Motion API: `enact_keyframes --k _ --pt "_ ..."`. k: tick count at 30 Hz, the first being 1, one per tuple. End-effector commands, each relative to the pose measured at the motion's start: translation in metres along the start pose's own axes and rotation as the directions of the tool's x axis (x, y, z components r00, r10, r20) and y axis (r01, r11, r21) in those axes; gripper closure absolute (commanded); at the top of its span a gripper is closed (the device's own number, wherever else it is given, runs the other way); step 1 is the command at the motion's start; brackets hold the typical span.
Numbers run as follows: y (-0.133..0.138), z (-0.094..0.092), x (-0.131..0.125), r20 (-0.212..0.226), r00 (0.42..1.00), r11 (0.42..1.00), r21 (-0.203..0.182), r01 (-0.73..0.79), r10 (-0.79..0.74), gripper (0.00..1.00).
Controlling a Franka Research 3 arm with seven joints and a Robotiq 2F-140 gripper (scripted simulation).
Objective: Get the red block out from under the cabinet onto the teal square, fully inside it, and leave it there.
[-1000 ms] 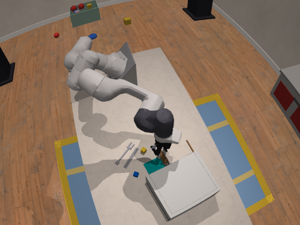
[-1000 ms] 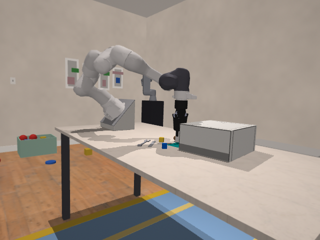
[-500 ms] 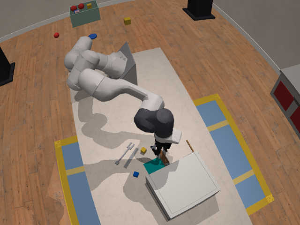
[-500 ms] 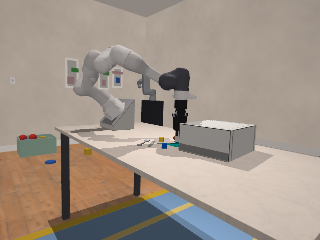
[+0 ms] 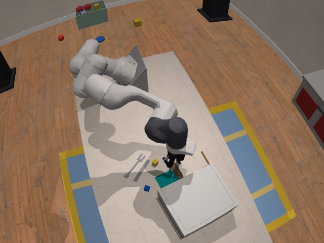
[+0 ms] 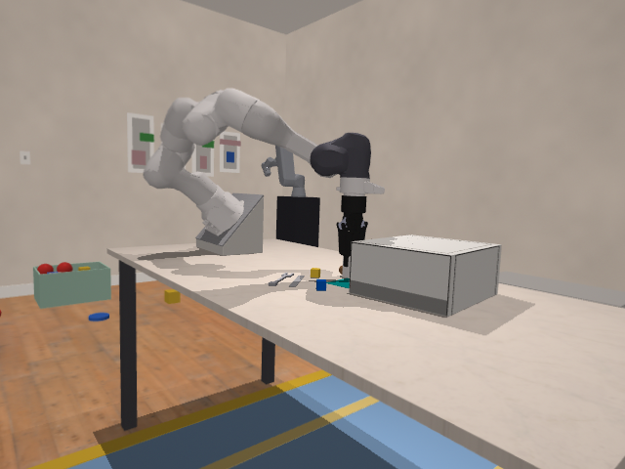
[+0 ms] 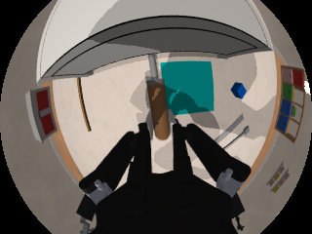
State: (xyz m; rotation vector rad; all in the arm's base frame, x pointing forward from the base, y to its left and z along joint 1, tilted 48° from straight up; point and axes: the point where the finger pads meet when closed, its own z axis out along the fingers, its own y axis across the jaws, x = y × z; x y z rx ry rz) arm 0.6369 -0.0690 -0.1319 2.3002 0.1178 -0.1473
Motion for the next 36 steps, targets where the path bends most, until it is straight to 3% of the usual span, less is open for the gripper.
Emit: enact_keyframes --k 1,36 --pt "0.001 -0.003 0.002 -0.007 1.000 1.000 0.001 0.006 -0.006 1.00" --pt "0.001 -0.002 -0.014 -0.007 1.000 1.000 0.001 0.006 -0.006 1.00"
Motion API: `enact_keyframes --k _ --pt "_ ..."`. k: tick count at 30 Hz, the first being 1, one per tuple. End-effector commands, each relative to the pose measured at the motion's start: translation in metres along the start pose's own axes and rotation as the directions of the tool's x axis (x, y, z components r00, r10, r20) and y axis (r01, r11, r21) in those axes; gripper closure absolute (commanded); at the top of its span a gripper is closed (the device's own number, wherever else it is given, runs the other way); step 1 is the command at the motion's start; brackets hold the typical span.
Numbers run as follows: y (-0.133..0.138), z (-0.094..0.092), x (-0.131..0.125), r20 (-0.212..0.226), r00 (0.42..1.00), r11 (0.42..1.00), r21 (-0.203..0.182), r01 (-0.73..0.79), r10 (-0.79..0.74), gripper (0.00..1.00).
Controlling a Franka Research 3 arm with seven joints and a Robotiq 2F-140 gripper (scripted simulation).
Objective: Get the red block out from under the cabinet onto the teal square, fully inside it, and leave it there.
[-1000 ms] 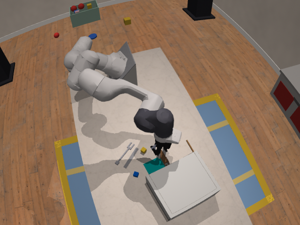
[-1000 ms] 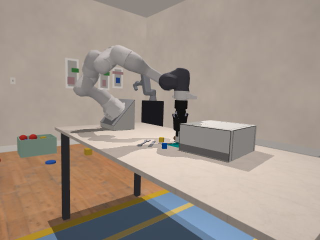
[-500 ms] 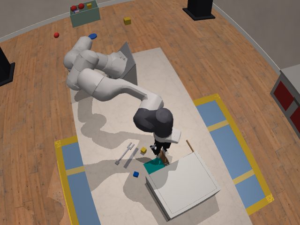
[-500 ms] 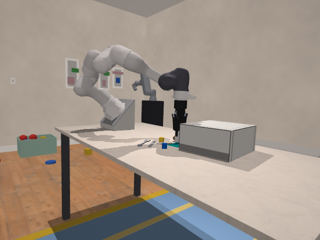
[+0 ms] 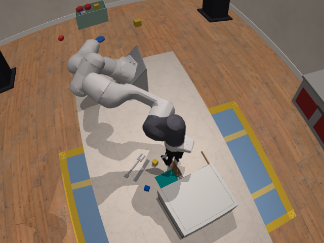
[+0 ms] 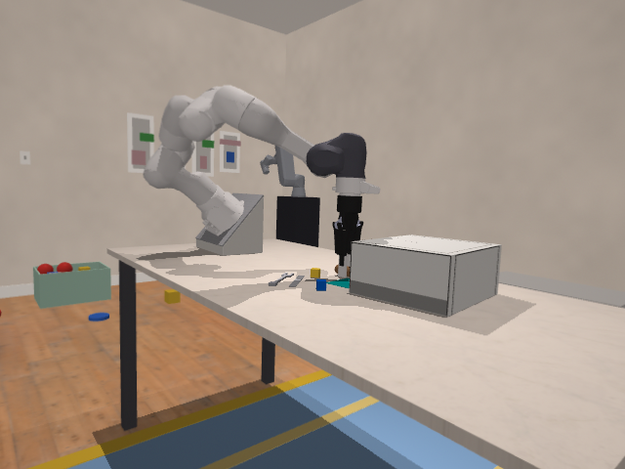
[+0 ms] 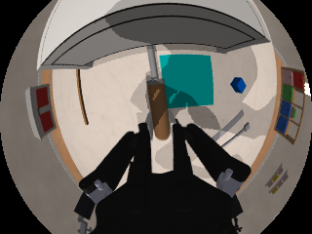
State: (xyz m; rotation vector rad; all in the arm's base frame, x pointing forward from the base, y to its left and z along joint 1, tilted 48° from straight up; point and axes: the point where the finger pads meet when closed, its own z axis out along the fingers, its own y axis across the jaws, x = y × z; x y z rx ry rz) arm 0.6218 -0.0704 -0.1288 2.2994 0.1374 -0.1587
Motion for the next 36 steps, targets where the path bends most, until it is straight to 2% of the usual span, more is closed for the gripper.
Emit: enact_keyframes --k 1,17,36 --pt "0.000 -0.002 0.000 -0.009 1.000 1.000 0.001 -0.012 0.012 1.00" --pt "-0.001 -0.002 -0.025 -0.009 1.000 1.000 0.001 -0.013 0.013 1.00" --pt "-0.002 -0.002 -0.069 -0.009 1.000 1.000 0.001 -0.015 0.015 1.00"
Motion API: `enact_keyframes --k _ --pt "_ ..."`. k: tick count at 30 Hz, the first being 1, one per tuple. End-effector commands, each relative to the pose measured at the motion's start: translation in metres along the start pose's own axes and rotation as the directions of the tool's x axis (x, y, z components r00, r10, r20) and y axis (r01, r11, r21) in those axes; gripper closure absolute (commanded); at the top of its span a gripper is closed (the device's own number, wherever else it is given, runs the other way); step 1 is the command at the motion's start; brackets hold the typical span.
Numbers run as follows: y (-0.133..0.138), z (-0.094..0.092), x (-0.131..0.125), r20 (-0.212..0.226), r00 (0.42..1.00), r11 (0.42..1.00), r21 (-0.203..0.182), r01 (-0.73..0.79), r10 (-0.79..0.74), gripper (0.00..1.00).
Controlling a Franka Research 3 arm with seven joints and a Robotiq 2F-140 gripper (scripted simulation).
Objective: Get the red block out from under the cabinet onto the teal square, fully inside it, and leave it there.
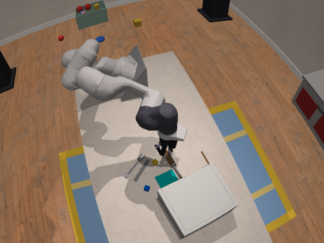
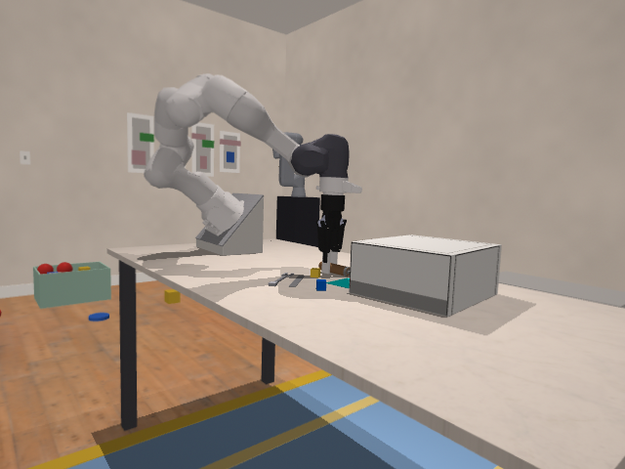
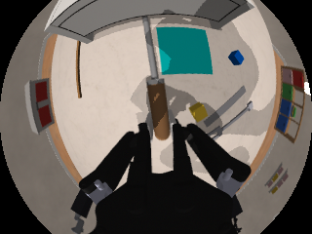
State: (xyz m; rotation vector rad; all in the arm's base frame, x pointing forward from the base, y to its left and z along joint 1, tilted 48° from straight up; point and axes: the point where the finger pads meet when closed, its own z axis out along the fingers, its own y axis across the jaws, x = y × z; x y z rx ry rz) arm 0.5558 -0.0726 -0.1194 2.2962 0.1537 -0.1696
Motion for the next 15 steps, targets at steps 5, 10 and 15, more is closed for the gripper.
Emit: enact_keyframes --k 5,10,15 --pt "-0.002 -0.002 -0.018 -0.011 0.999 1.000 0.004 -0.031 0.031 1.00" --pt "-0.002 -0.002 -0.034 -0.011 0.999 1.000 0.004 -0.031 0.031 1.00" --pt "-0.003 -0.001 -0.043 -0.011 0.999 1.000 0.004 -0.031 0.031 1.00"
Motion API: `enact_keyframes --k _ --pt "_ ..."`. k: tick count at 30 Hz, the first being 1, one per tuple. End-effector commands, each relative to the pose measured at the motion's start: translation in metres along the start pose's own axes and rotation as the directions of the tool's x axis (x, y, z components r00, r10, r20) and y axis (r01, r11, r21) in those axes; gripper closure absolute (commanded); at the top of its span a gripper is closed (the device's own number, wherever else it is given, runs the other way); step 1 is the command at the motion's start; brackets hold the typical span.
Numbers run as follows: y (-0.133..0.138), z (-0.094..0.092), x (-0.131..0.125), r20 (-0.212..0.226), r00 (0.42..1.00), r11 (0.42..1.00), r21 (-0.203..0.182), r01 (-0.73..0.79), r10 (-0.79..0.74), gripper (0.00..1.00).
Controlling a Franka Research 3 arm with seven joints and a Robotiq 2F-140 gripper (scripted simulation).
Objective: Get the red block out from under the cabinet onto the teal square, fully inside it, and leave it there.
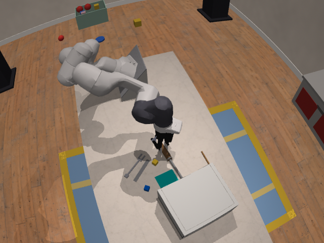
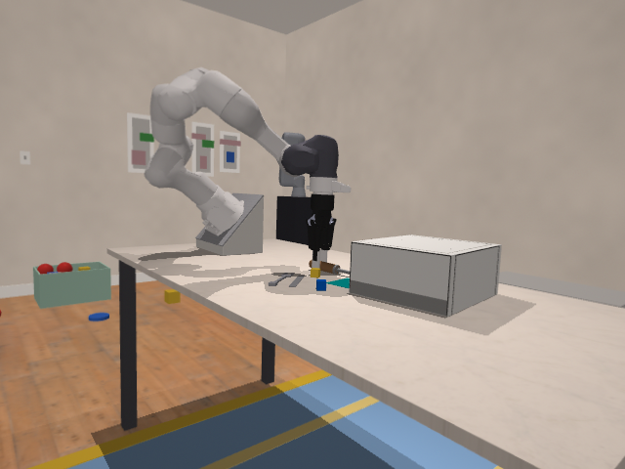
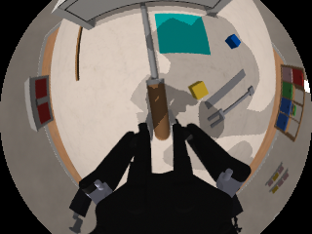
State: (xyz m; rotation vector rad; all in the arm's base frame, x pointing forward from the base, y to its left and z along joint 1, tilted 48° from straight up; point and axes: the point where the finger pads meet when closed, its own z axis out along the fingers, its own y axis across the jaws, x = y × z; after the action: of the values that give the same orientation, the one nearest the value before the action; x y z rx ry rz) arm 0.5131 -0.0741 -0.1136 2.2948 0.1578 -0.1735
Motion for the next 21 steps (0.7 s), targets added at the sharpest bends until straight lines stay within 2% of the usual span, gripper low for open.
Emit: enact_keyframes --k 1,15,21 --pt "-0.001 -0.002 -0.004 -0.013 0.999 0.999 0.005 -0.036 0.036 1.00" --pt "-0.003 -0.001 -0.047 -0.013 0.999 0.999 0.005 -0.037 0.037 1.00" --pt "-0.004 -0.001 -0.059 -0.013 0.999 0.999 0.005 -0.038 0.038 1.00"
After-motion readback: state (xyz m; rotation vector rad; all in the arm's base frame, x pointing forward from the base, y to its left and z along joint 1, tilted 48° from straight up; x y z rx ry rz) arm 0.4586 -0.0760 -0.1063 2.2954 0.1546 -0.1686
